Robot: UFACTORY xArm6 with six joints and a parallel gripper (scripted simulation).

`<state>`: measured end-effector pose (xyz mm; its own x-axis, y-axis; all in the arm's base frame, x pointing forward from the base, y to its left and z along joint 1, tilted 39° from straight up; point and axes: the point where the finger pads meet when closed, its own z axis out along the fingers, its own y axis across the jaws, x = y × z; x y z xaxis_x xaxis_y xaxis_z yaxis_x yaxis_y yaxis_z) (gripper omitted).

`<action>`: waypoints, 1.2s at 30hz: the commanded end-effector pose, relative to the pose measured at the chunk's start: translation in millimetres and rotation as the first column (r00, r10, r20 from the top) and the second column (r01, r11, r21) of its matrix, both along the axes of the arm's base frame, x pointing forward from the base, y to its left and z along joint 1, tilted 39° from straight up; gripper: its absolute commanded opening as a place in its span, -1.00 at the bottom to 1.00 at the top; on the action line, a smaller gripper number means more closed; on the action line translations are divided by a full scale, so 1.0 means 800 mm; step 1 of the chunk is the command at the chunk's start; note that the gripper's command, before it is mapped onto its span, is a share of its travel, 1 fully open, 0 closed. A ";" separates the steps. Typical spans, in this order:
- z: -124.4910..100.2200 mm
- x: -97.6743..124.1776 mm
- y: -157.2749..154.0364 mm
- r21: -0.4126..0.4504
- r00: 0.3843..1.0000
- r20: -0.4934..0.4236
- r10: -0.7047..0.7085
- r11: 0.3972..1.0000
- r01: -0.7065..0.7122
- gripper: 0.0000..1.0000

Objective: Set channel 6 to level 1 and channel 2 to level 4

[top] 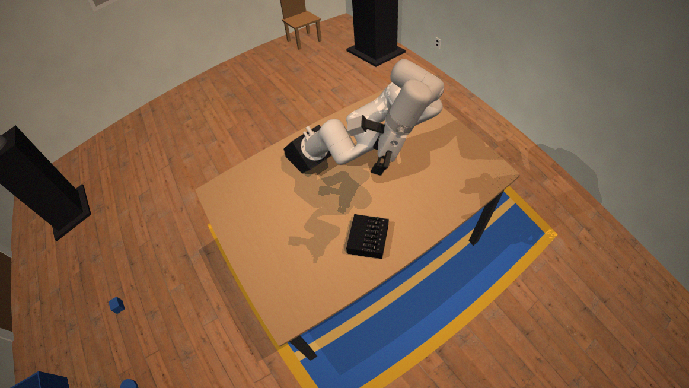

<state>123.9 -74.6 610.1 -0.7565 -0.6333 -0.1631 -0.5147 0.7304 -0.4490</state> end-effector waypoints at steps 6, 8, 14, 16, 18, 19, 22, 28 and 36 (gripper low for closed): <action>-0.061 0.055 -0.065 -0.053 0.977 0.087 0.193 0.981 -0.189 1.00; -0.061 0.055 -0.065 -0.053 0.977 0.087 0.193 0.981 -0.189 1.00; -0.103 0.089 -0.081 -0.072 0.955 0.103 0.277 0.960 -0.271 1.00; -0.127 0.107 -0.085 -0.083 0.941 0.107 0.320 0.946 -0.312 1.00; -0.152 0.126 -0.086 -0.095 0.926 0.109 0.362 0.931 -0.353 1.00; -0.152 0.126 -0.086 -0.095 0.926 0.109 0.362 0.931 -0.353 1.00; -0.178 0.144 -0.084 -0.108 0.909 0.108 0.404 0.913 -0.393 1.00; -0.229 0.176 -0.074 -0.134 0.870 0.102 0.482 0.873 -0.468 1.00; -0.278 0.201 -0.057 -0.161 0.829 0.091 0.552 0.829 -0.535 1.00</action>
<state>263.0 -126.4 419.1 -0.2571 -0.9437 -0.2084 -0.7347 0.3309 -0.5922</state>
